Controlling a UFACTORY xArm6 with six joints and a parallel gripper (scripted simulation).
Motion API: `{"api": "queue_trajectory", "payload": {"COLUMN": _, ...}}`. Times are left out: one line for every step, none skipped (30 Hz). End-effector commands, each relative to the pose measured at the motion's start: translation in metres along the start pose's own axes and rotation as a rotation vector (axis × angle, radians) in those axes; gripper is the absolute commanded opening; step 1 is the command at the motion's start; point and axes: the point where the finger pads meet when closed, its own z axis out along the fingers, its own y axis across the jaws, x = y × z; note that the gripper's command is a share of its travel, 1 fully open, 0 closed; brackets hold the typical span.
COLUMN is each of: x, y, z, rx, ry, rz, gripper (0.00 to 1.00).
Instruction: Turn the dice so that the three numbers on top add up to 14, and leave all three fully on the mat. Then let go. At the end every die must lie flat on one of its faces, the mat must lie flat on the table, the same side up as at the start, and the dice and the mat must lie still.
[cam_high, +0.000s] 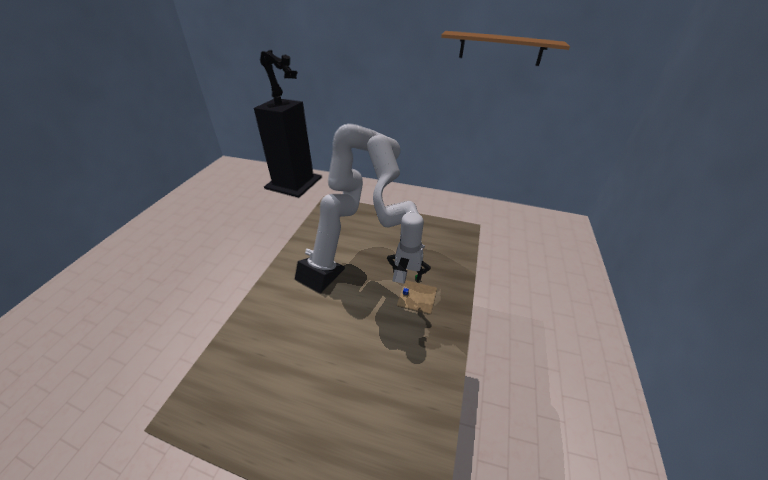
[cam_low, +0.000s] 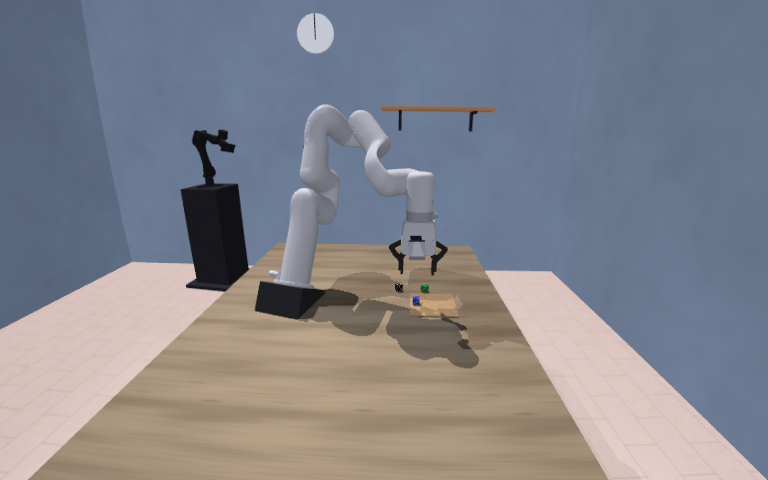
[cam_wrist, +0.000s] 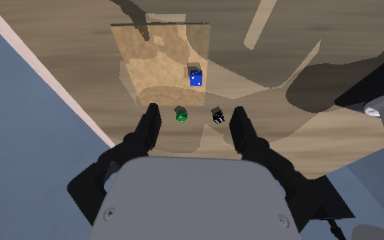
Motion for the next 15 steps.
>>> {"api": "queue_trajectory", "payload": {"x": 0.000, "y": -0.001, "z": -0.001, "rx": 0.003, "ry": 0.001, "rz": -0.001, "gripper": 1.00}}
{"api": "queue_trajectory", "payload": {"x": 0.000, "y": -0.001, "z": -0.001, "rx": 0.003, "ry": 0.001, "rz": -0.001, "gripper": 1.00}}
{"api": "queue_trajectory", "payload": {"x": 0.000, "y": -0.001, "z": -0.001, "rx": 0.003, "ry": 0.001, "rz": -0.001, "gripper": 1.00}}
{"api": "queue_trajectory", "payload": {"x": 0.000, "y": -0.001, "z": -0.001, "rx": 0.003, "ry": 0.001, "rz": -0.001, "gripper": 1.00}}
{"api": "queue_trajectory", "payload": {"x": 0.000, "y": -0.001, "z": -0.001, "rx": 0.003, "ry": 0.001, "rz": -0.001, "gripper": 1.00}}
{"api": "queue_trajectory", "payload": {"x": 0.000, "y": -0.001, "z": -0.001, "rx": 0.003, "ry": 0.001, "rz": -0.001, "gripper": 1.00}}
{"api": "queue_trajectory", "payload": {"x": 0.000, "y": -0.001, "z": -0.001, "rx": 0.003, "ry": 0.001, "rz": -0.001, "gripper": 1.00}}
{"api": "queue_trajectory", "payload": {"x": 0.000, "y": -0.001, "z": -0.001, "rx": 0.003, "ry": 0.001, "rz": -0.001, "gripper": 1.00}}
{"api": "queue_trajectory", "payload": {"x": 0.000, "y": -0.001, "z": -0.001, "rx": 0.003, "ry": 0.001, "rz": -0.001, "gripper": 1.00}}
{"api": "queue_trajectory", "payload": {"x": 0.000, "y": -0.001, "z": -0.001, "rx": 0.003, "ry": 0.001, "rz": -0.001, "gripper": 1.00}}
{"api": "queue_trajectory", "payload": {"x": -0.001, "y": -0.001, "z": -0.001, "rx": 0.003, "ry": 0.002, "rz": -0.005, "gripper": 1.00}}
{"api": "queue_trajectory", "payload": {"x": -0.005, "y": 0.001, "z": -0.001, "rx": 0.003, "ry": 0.002, "rz": -0.032, "gripper": 1.00}}
{"api": "queue_trajectory", "payload": {"x": -0.014, "y": 0.004, "z": 0.000, "rx": 0.003, "ry": 0.003, "rz": -0.090, "gripper": 1.00}}
{"api": "queue_trajectory", "payload": {"x": -0.028, "y": 0.011, "z": 0.002, "rx": 0.003, "ry": 0.004, "rz": -0.178, "gripper": 1.00}}
{"api": "queue_trajectory", "payload": {"x": -0.030, "y": 0.012, "z": 0.002, "rx": 0.002, "ry": 0.004, "rz": -0.188, "gripper": 1.00}}
